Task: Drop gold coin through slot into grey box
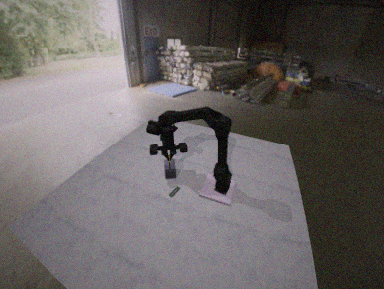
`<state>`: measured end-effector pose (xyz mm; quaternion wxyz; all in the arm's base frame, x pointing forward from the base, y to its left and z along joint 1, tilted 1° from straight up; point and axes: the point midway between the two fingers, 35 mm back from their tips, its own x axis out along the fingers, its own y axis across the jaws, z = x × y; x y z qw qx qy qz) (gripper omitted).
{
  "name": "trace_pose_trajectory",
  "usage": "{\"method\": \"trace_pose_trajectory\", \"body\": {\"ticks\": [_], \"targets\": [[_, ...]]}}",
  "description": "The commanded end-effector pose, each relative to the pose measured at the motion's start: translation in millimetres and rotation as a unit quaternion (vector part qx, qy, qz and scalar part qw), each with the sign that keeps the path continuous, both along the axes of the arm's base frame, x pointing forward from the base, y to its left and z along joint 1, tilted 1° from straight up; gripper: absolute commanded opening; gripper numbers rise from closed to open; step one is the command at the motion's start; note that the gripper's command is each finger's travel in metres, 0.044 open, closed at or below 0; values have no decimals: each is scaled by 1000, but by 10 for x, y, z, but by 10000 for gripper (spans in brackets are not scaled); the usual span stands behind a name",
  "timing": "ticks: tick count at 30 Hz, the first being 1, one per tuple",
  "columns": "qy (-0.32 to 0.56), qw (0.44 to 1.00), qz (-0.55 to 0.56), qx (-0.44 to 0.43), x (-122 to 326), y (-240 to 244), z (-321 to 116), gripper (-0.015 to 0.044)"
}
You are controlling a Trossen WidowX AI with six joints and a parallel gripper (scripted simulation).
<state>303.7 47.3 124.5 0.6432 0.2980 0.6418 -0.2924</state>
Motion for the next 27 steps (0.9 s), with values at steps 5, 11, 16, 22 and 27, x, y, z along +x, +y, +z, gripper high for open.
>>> {"method": "trace_pose_trajectory", "body": {"ticks": [5,11,16,22,27], "targets": [[0,1000,-2,0,9,-12,5,0],[0,1000,2,-1,40,-42,28,0],[1,1000,2,-1,41,-42,25,0],[2,1000,0,0,31,-37,12,0],[2,1000,0,0,32,-36,-10,0]]}}
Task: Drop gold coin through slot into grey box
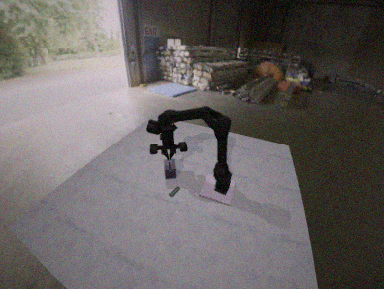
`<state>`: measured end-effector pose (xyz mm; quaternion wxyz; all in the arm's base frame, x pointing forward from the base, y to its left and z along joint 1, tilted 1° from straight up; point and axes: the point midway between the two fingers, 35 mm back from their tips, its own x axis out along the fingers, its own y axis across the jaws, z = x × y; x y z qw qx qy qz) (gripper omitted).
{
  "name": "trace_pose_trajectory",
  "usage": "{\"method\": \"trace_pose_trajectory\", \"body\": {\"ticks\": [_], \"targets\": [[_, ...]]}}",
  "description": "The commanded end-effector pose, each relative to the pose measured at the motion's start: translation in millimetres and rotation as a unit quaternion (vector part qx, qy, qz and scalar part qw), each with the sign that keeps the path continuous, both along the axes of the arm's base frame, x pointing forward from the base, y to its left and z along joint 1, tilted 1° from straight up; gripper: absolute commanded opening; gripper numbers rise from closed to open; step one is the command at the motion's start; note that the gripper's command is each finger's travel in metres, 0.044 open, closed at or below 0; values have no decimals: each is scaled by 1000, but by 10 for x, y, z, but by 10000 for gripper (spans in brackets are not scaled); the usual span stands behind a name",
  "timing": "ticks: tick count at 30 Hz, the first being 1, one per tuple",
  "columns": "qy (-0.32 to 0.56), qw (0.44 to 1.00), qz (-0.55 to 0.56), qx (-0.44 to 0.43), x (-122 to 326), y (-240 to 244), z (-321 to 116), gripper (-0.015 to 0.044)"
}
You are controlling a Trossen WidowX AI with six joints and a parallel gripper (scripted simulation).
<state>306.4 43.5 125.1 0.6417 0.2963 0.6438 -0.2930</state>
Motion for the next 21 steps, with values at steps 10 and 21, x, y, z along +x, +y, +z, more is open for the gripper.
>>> {"method": "trace_pose_trajectory", "body": {"ticks": [10,21], "targets": [[-1,1000,-2,0,3,4,-79,0],[-1,1000,-3,0,4,3,-144,0]]}}
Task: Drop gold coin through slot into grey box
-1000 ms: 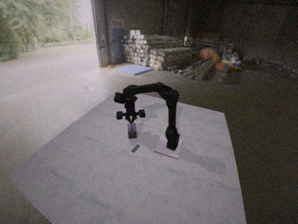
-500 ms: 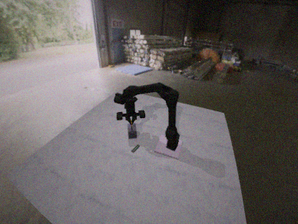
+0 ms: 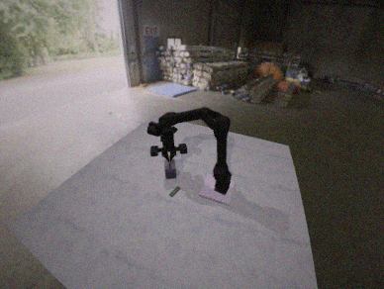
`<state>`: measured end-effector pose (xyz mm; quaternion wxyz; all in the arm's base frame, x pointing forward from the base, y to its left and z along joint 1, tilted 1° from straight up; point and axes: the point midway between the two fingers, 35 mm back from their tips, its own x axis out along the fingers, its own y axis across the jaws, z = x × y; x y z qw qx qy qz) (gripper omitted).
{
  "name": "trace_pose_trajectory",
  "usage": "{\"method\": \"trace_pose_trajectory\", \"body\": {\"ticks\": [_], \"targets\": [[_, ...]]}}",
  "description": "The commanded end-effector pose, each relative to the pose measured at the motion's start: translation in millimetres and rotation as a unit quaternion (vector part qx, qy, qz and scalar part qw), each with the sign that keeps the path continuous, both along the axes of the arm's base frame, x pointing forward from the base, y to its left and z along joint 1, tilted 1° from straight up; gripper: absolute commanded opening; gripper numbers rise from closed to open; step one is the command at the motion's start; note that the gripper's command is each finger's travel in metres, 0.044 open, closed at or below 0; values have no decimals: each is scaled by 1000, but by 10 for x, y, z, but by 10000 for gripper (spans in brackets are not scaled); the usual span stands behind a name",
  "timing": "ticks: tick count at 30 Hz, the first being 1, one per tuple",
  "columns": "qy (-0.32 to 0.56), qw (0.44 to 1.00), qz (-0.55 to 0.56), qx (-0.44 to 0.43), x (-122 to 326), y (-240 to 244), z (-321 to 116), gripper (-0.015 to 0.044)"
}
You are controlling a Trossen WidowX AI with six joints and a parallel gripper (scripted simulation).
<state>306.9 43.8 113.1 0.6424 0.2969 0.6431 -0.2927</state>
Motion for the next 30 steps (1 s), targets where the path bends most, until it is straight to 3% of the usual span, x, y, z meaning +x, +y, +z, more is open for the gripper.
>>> {"method": "trace_pose_trajectory", "body": {"ticks": [1,7,13,22,30], "targets": [[0,1000,-3,0,-1,0,-30,0],[0,1000,-2,0,-1,0,-64,0],[0,1000,0,0,0,0,-41,157],[0,1000,0,0,0,0,-41,161],[0,1000,0,0,-2,0,135,371]]}}
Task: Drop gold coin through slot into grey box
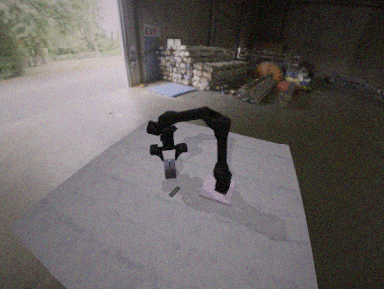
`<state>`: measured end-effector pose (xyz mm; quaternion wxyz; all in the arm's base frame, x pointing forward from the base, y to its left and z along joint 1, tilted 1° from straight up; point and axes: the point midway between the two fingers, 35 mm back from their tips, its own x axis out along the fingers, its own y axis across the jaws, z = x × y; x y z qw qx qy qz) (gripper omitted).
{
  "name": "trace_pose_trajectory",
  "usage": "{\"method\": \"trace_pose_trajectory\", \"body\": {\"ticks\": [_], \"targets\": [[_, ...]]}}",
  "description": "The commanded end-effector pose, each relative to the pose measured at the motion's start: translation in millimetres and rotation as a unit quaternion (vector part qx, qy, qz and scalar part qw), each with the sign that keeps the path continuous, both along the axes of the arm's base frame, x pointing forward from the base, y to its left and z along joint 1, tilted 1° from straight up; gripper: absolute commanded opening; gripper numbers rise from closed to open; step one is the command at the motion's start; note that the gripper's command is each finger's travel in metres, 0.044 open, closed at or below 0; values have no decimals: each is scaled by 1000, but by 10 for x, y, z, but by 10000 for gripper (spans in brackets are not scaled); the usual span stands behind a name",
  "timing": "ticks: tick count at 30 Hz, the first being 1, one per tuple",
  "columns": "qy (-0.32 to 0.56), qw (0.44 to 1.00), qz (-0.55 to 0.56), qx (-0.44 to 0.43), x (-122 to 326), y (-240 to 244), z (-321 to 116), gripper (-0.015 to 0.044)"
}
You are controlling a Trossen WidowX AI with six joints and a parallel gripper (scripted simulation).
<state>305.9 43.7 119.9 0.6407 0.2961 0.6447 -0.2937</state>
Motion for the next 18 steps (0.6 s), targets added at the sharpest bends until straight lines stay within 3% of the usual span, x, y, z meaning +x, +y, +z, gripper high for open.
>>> {"method": "trace_pose_trajectory", "body": {"ticks": [1,3,6,18], "targets": [[-2,1000,0,0,8,0,85,397],[-2,1000,0,0,1,-2,226,440],[0,1000,0,0,-31,-7,481,440],[0,1000,0,0,-35,-8,499,440]]}}
